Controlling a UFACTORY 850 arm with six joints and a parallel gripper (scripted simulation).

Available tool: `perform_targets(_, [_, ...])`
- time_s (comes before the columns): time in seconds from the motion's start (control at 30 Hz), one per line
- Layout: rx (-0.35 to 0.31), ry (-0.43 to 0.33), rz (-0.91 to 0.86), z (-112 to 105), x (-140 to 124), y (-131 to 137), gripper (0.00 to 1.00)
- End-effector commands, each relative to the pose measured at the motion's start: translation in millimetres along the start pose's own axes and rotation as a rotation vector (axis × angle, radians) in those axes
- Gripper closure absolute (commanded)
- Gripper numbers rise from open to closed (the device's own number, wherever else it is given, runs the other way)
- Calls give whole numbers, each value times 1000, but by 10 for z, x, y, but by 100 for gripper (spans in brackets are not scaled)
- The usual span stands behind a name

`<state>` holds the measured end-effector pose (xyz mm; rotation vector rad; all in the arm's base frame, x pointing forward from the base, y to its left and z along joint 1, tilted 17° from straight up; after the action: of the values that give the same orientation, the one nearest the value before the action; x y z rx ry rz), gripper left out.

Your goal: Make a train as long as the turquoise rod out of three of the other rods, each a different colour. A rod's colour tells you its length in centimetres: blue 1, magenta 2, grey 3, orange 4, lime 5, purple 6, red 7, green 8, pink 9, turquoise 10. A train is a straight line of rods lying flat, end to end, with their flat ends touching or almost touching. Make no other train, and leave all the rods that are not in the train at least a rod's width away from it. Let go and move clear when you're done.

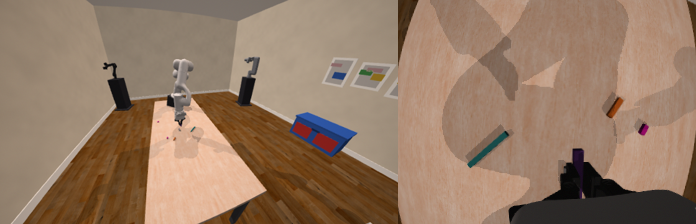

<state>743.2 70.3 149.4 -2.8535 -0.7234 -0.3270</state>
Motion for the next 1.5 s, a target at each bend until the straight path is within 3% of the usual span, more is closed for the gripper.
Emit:
perform_targets(0.0, [0,2,-1,6,10,4,96])
perform_targets(0.83, [2,3,-1,811,27,19,96])
perform_targets(1.47, [2,3,-1,875,28,20,96])
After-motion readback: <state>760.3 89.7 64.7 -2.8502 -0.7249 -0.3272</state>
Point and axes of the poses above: the point where the finger pads meet when closed, its own z axis out along the fingers, its own y axis across the jaws, x = y × z, the point moved 4 cm from there along -z, back along the fingers, and after that the axes turned 10 degrees about -z, right-handed, at the moved point
